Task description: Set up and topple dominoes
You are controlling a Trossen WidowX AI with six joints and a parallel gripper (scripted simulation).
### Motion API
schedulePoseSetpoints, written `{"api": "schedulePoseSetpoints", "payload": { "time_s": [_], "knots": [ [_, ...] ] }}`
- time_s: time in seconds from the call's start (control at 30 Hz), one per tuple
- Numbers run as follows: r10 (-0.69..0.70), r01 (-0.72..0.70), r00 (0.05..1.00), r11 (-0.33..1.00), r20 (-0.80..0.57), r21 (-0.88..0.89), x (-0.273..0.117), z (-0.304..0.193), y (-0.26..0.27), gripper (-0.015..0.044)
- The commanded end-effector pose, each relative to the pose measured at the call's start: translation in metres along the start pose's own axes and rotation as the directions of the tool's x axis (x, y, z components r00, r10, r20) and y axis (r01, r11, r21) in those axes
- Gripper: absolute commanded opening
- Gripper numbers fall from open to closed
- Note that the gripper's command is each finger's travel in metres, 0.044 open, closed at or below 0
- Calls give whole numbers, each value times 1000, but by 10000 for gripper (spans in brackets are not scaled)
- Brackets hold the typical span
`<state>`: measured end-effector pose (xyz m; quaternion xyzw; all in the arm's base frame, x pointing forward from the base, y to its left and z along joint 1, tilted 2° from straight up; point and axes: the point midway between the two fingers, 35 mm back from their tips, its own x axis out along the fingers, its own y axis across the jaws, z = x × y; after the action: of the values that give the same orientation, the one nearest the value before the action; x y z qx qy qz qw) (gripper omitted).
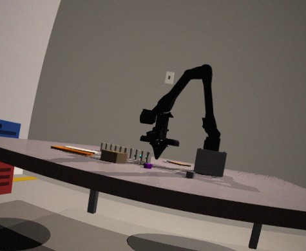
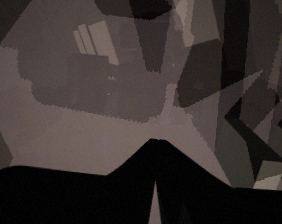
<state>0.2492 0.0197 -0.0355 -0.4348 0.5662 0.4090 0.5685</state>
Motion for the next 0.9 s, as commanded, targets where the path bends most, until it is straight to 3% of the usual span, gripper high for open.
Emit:
{"api": "schedulePoseSetpoints", "payload": {
  "time_s": [0.0, 0.87],
  "knots": [
    [-13, 13, 1000, 1000, 2, -5, 6, 0, -2, 0],
    [-17, 17, 1000, 1000, 5, 1, 3, 1, -37, 0]
  ]
}}
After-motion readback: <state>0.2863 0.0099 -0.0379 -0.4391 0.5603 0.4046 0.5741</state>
